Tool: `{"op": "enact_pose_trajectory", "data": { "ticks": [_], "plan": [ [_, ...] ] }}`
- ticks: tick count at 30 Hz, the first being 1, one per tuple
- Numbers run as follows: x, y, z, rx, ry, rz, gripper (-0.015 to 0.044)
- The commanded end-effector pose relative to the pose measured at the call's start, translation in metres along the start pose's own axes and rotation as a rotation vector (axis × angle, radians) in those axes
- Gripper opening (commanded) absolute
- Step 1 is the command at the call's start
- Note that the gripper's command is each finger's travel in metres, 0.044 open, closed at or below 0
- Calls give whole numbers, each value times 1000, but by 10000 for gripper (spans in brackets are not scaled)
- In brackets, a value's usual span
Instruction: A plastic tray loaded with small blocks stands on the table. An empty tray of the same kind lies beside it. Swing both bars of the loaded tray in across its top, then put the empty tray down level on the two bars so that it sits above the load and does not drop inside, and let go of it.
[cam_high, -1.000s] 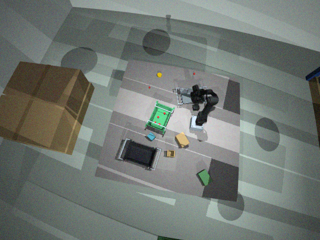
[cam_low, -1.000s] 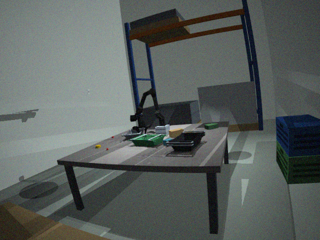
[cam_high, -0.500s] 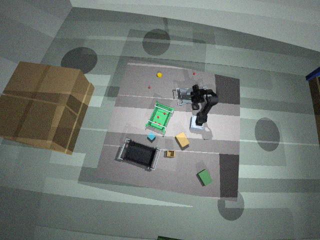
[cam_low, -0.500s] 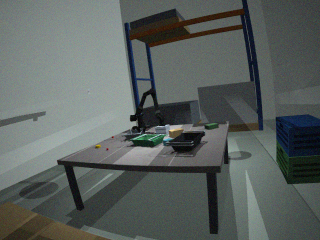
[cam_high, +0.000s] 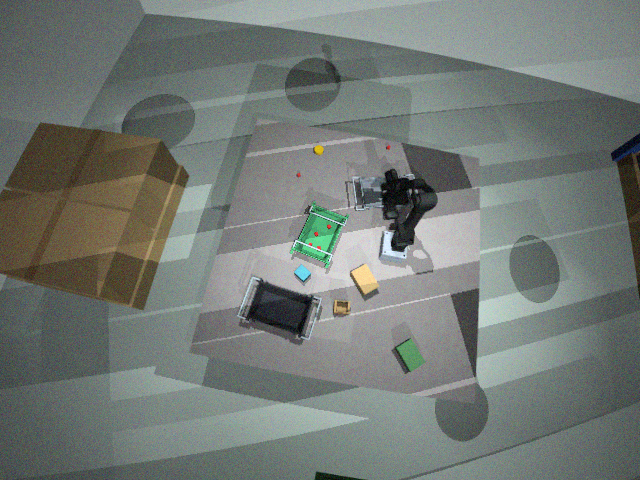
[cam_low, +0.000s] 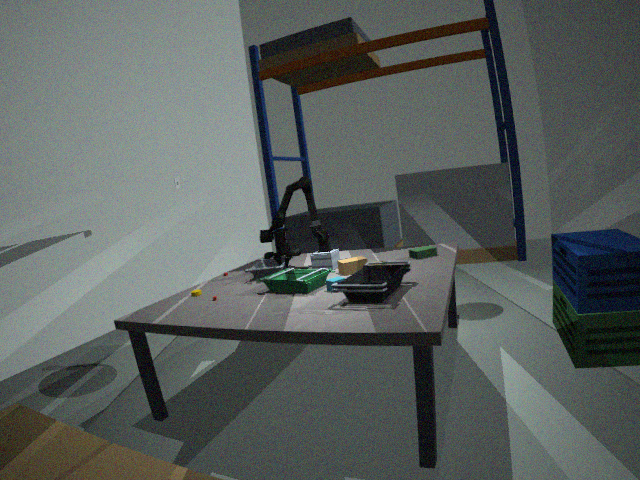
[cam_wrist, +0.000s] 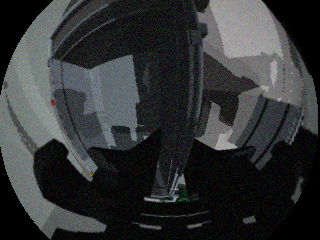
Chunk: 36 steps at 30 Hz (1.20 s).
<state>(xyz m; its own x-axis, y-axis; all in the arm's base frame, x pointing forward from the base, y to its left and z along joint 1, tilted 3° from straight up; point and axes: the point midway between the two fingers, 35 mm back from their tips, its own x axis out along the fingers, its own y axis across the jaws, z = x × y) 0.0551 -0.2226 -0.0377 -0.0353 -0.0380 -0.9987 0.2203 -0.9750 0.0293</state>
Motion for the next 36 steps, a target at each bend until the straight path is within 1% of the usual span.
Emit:
{"op": "enact_pose_trajectory", "data": {
  "ticks": [1,5,19,30,36],
  "plan": [
    [1,-3,0,1,-1,-10,28],
    [-8,-1,0,1,-1,-10,1],
    [-79,-1,0,2,-1,-10,0],
    [-81,1,0,2,-1,-9,0],
    [-95,17,0,2,-1,-8,0]
  ]
}}
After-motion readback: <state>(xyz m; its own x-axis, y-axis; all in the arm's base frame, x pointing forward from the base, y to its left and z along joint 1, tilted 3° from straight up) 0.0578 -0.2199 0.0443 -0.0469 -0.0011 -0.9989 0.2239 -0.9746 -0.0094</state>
